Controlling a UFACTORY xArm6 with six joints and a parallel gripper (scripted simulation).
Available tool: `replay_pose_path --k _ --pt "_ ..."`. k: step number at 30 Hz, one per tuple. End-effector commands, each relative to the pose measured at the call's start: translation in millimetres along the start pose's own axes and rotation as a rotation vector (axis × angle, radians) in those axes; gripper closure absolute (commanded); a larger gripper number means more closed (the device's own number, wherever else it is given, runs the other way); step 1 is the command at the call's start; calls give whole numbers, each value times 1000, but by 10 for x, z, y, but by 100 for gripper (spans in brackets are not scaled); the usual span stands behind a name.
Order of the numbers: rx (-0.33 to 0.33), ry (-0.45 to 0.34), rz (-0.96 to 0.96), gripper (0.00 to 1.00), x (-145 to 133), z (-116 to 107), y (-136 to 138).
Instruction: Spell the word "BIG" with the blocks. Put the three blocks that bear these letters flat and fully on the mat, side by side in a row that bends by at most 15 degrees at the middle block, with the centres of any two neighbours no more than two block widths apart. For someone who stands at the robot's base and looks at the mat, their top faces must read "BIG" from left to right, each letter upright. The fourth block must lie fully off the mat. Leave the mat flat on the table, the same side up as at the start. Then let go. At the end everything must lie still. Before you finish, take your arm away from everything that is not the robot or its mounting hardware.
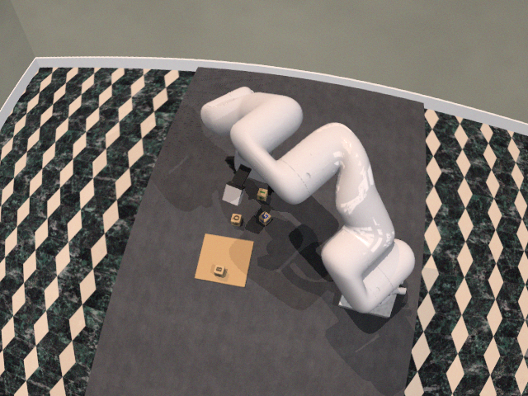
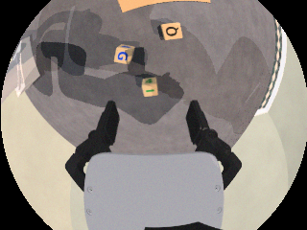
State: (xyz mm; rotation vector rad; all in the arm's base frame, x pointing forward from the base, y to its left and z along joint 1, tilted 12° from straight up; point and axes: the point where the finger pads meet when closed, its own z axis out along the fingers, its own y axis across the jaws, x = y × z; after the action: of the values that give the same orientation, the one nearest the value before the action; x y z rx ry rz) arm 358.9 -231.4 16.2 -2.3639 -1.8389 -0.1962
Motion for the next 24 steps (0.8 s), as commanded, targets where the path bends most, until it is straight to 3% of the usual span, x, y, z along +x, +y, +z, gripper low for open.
replay_pose_path --k 1,9,10,24 --pt "-9 16 -120 0 -197 4 -43" --pt "-9 17 -146 0 -242 9 -58" --pt "-9 17 -146 37 -242 9 -58" --pt "-9 17 -146 37 -242 9 -58"
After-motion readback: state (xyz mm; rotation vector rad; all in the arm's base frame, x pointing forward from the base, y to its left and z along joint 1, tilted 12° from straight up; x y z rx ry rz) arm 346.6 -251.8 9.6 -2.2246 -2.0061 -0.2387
